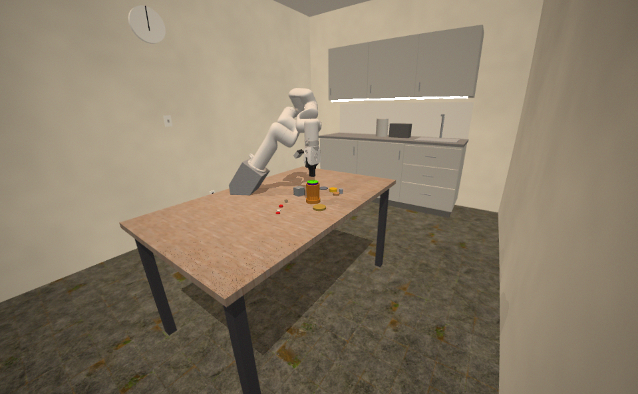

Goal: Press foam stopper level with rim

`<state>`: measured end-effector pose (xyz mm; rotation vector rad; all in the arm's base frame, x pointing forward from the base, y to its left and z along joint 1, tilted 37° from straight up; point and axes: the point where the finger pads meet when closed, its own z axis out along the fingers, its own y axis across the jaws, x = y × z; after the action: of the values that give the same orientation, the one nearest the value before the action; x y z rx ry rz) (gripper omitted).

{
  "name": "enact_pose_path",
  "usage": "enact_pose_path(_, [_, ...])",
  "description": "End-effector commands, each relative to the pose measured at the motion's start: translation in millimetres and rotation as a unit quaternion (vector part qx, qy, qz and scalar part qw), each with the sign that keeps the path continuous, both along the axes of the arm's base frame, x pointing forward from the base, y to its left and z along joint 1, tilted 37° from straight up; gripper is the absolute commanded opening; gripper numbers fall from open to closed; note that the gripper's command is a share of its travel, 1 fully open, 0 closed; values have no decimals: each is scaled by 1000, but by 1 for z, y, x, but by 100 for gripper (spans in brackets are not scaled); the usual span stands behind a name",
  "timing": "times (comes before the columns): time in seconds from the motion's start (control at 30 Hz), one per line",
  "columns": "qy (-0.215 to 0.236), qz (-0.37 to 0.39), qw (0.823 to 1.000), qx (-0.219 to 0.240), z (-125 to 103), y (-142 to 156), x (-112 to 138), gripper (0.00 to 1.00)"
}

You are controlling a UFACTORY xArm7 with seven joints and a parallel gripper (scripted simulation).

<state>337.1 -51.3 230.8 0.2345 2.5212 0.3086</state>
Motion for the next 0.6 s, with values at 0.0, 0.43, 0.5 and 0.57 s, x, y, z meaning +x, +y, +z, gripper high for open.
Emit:
enact_pose_path(0.0, [-1, 0, 1000, 0, 1, 0, 0, 0])
enact_pose_path(0.43, [-1, 0, 1000, 0, 1, 0, 0, 0])
enact_pose_path(0.5, [-1, 0, 1000, 0, 1, 0, 1, 0])
enact_pose_path(0.57, [-2, 1, 1000, 0, 1, 1, 1, 0])
